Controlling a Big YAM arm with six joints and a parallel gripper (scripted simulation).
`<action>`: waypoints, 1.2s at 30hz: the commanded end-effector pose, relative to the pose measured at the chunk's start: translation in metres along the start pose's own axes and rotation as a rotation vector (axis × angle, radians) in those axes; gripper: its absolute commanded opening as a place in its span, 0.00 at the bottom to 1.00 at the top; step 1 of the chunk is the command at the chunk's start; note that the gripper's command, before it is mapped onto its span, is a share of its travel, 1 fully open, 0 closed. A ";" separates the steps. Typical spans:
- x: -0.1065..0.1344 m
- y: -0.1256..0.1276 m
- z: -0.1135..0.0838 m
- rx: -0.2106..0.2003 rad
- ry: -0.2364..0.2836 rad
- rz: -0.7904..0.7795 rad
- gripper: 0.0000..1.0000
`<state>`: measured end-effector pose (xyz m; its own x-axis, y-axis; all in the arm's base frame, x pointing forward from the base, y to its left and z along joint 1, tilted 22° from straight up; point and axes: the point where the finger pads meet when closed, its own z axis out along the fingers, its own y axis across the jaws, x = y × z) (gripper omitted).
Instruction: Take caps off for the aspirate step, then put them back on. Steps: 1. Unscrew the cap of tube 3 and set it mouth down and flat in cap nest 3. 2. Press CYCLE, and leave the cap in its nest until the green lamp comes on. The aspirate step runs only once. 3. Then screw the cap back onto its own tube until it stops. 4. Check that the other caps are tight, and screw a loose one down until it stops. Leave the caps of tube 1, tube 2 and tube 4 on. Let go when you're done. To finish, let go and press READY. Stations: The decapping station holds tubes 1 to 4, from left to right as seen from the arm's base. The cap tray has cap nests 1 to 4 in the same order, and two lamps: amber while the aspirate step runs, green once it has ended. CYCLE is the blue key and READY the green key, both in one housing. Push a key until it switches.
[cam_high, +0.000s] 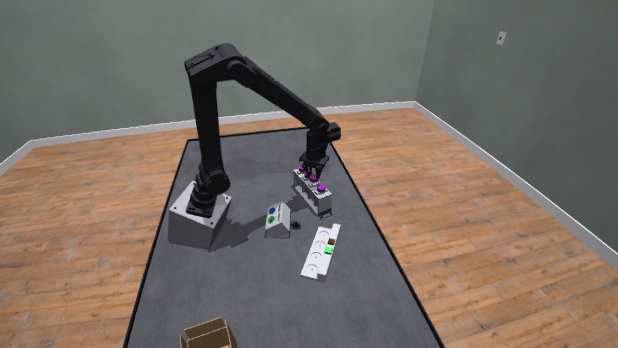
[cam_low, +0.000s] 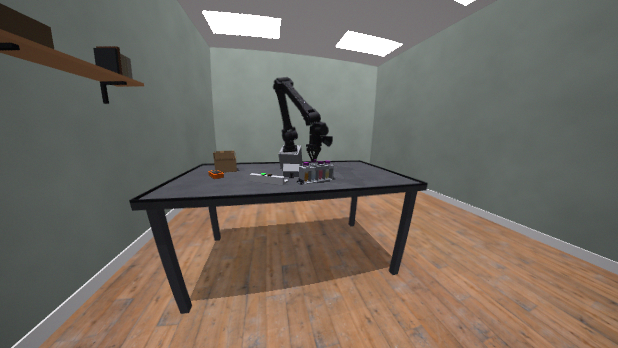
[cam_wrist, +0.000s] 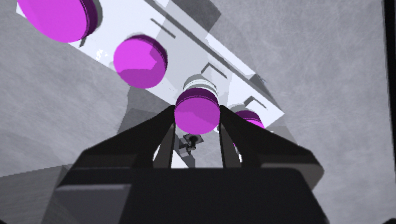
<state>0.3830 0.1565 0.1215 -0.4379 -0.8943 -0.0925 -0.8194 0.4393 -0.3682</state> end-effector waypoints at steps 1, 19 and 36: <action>-0.002 -0.011 -0.002 0.018 -0.019 0.015 0.00; -0.016 -0.025 -0.006 0.029 -0.035 0.018 0.00; -0.017 -0.026 -0.007 0.031 -0.037 0.019 0.00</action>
<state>0.3852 0.1567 0.1212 -0.4362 -0.8952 -0.0912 -0.8206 0.4373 -0.3679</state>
